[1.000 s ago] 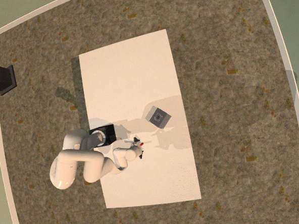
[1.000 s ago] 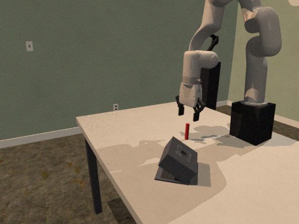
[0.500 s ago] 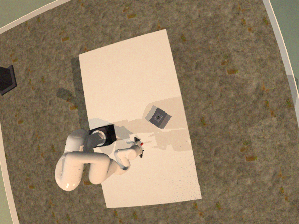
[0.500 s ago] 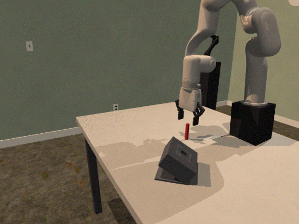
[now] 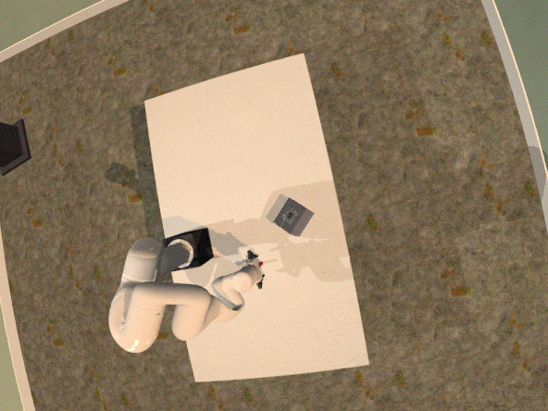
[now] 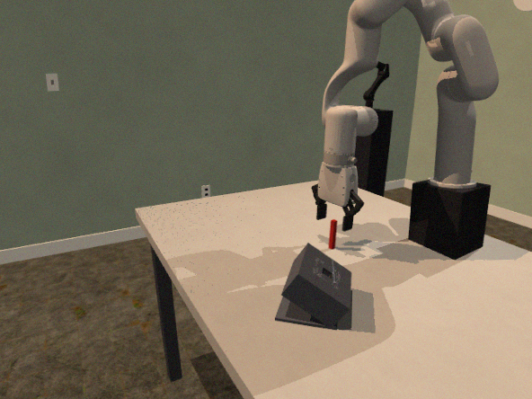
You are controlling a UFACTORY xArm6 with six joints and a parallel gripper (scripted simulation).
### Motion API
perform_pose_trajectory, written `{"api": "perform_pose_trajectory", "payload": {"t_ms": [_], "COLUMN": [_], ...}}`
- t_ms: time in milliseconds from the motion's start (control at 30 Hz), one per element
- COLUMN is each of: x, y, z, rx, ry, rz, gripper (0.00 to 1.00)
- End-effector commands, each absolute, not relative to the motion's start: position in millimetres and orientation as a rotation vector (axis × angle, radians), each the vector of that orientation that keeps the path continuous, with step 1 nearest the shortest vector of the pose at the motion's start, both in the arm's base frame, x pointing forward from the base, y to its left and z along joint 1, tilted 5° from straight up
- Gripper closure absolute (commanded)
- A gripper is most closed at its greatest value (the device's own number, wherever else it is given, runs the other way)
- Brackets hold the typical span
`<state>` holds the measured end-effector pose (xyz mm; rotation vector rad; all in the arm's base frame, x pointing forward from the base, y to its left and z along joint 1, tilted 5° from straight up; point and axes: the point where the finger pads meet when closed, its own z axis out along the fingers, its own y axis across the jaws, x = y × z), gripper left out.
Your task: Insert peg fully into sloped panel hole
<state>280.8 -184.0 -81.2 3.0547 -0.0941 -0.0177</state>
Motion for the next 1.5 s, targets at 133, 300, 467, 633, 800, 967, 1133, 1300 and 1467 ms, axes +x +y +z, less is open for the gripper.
{"api": "perform_pose_trajectory", "payload": {"t_ms": [133, 300, 467, 633, 800, 967, 1133, 1300, 1467], "x": [281.8, 281.9, 281.9, 281.9, 281.9, 283.2, 284.0, 284.6, 284.9], "y": [-184.9, -184.8, -184.8, -184.8, -184.8, -184.4, -184.0, -182.6, -181.2], "z": [-86.0, -84.2, -84.2, -84.2, -83.3, -67.2, -51.3, -22.9, -5.5], "rx": [3.053, 3.053, 3.053, 3.053, 3.053, 3.051, 3.051, 3.052, 3.053], "ry": [-0.093, -0.094, -0.094, -0.094, -0.094, -0.094, -0.094, -0.094, -0.093], "rz": [-0.013, -0.013, -0.013, -0.013, -0.013, -0.014, -0.014, -0.013, -0.012], "gripper": [0.0, 0.3, 0.61, 0.91, 1.0, 1.0, 1.0, 1.0, 1.0]}}
